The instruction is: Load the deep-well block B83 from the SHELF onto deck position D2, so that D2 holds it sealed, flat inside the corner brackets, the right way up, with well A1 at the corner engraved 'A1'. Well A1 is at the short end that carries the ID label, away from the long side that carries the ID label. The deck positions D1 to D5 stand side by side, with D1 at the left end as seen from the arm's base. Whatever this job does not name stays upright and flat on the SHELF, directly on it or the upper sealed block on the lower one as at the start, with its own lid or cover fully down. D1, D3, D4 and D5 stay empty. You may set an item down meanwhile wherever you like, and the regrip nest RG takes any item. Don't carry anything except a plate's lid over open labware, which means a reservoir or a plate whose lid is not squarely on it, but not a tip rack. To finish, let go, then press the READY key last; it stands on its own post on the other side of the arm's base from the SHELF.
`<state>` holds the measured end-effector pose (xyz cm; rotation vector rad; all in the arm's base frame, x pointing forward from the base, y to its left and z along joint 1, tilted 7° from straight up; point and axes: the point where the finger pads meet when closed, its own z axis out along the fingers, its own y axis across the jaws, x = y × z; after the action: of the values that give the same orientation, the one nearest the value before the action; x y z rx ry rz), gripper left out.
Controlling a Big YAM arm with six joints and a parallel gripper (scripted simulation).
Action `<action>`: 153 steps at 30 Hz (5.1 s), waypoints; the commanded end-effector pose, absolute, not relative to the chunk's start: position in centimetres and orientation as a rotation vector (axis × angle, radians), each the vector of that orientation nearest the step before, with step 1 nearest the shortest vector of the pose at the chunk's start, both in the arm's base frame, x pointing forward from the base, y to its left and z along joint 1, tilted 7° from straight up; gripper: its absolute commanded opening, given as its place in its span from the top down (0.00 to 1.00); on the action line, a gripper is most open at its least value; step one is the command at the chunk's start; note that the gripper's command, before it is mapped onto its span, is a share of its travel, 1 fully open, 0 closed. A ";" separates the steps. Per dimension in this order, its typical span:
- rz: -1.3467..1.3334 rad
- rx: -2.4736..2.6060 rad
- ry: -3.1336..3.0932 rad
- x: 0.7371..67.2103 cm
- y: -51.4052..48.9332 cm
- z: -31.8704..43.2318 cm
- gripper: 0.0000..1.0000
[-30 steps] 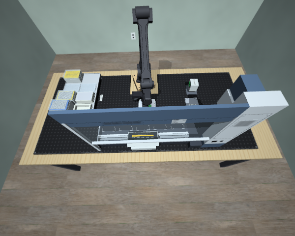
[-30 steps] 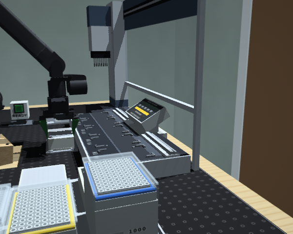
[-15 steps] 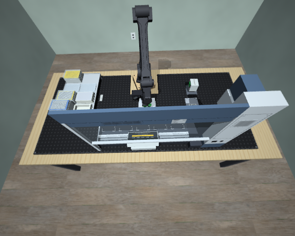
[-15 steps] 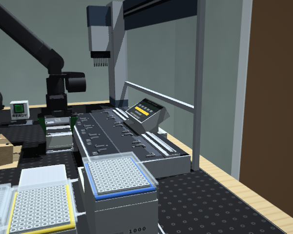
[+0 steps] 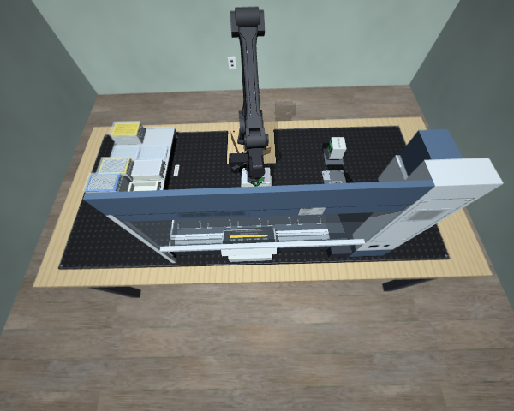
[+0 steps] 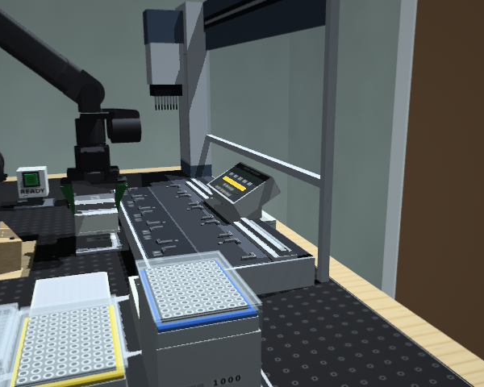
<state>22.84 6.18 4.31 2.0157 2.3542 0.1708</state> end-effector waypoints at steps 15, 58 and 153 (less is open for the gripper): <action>0.257 1.981 2.312 25.3 6.3 9.7 1.00; 0.264 1.979 2.310 24.2 5.8 16.3 1.00; 0.267 1.973 2.313 22.9 5.4 23.7 1.00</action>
<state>21.45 5.25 20.30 2.0165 2.3496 0.1720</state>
